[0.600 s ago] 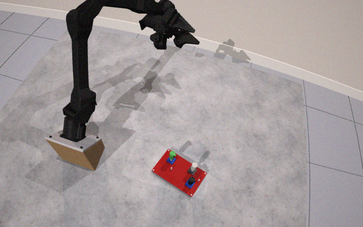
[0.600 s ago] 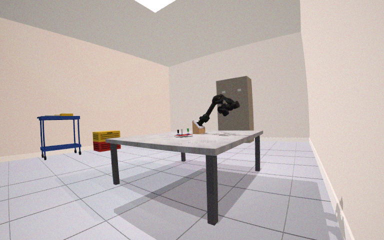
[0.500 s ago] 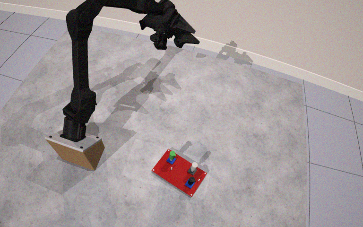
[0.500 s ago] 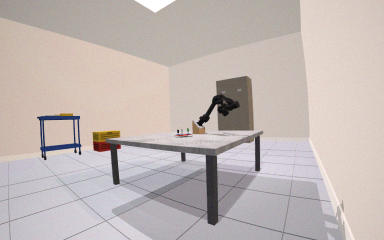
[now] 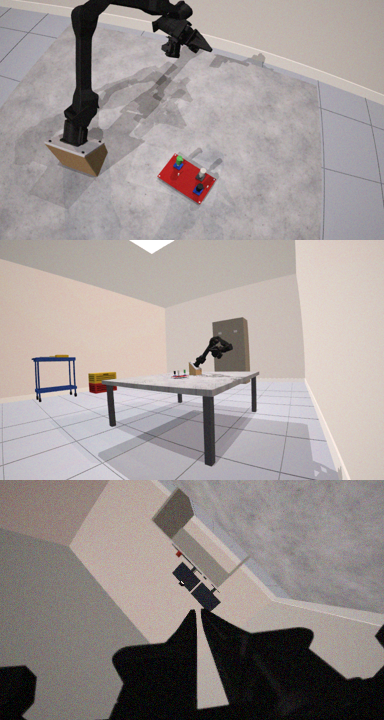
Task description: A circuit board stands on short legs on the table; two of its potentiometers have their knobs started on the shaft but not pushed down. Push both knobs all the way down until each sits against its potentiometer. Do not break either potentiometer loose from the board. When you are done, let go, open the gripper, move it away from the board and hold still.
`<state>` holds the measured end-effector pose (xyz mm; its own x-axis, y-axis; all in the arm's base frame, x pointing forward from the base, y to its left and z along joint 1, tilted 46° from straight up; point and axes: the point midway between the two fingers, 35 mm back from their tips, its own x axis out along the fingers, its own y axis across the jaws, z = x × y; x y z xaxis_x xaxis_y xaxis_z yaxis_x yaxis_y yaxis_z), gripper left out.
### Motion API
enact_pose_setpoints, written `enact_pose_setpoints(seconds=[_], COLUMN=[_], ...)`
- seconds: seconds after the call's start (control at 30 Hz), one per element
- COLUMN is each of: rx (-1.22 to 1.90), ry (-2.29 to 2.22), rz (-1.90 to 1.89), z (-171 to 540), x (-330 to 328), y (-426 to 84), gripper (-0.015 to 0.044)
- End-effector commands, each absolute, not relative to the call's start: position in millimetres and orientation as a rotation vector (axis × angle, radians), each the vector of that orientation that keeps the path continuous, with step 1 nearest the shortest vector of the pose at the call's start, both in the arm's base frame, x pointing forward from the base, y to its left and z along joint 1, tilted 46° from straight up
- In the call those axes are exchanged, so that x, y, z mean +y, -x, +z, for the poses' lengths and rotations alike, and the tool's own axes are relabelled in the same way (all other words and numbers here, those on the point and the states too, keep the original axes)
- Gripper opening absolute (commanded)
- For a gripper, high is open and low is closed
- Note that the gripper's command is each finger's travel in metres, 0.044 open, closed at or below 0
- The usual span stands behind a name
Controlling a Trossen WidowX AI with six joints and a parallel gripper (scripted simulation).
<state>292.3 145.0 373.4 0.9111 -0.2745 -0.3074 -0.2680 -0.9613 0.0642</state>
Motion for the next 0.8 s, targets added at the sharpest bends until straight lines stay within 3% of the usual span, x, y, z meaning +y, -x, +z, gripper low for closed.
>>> enact_pose_setpoints(seconds=[0.0,0.77], rx=[-0.452,-0.738], ry=[-3.090,-3.312], rz=[-0.570,-1.061], z=[358,279], x=[145,126], y=[-300,-337], gripper=[0.0000,0.0000])
